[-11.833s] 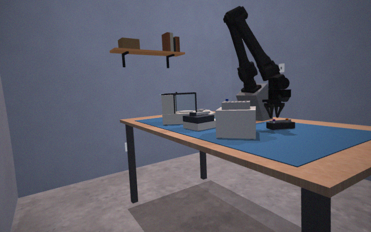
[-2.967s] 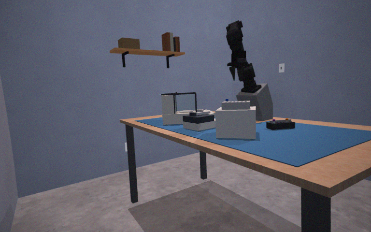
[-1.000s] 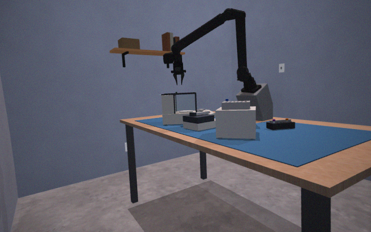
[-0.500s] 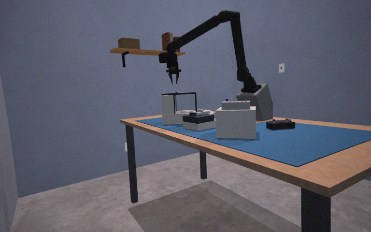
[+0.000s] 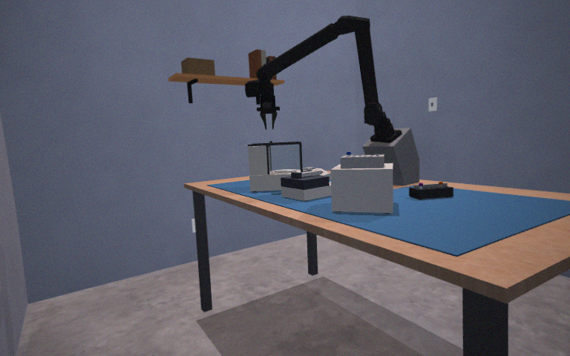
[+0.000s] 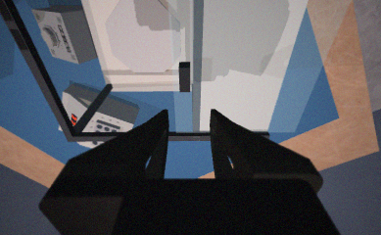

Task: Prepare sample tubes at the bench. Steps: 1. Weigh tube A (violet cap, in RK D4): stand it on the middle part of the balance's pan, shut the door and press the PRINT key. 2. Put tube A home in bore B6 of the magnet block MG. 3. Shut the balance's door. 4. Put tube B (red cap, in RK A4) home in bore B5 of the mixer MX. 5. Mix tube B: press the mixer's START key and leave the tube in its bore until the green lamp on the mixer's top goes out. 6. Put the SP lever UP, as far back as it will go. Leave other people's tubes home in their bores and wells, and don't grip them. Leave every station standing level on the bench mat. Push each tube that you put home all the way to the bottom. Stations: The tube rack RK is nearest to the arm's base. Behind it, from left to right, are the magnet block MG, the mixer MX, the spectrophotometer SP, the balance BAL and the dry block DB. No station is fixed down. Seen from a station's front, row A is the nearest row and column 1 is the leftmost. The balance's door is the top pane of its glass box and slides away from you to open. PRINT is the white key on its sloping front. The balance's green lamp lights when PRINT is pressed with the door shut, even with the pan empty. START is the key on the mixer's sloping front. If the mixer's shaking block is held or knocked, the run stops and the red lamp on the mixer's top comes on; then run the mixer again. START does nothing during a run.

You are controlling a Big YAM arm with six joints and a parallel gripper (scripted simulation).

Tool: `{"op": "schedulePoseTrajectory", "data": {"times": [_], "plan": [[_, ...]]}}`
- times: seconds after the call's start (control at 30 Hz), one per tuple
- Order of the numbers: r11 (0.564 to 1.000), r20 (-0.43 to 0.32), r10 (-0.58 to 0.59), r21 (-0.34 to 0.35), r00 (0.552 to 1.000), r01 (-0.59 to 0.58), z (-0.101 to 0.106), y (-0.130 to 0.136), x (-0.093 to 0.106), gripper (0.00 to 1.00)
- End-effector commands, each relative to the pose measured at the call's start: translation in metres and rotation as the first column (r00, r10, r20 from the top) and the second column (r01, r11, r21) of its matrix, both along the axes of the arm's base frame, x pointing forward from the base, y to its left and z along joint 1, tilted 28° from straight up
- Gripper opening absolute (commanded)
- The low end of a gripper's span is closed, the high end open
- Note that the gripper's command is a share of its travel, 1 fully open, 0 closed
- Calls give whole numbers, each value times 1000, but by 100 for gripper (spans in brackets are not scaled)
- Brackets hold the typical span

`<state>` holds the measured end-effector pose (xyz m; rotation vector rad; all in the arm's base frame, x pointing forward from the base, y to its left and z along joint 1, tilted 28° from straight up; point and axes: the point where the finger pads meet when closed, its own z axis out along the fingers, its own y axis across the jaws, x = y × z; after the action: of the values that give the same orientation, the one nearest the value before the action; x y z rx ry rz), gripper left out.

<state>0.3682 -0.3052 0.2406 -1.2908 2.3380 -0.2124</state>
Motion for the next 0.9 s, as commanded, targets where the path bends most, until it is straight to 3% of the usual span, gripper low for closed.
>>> {"op": "schedulePoseTrajectory", "data": {"times": [0.0,0.47,0.6,0.87], "plan": [[1000,19,19,-25,1000,-19,7,4,4,30],[1000,22,2,-25,1000,-2,13,-4,4,30],[1000,-3,6,3,1000,-6,-13,4,10,30],[1000,9,6,-10,1000,-6,-16,6,15,30]]}}
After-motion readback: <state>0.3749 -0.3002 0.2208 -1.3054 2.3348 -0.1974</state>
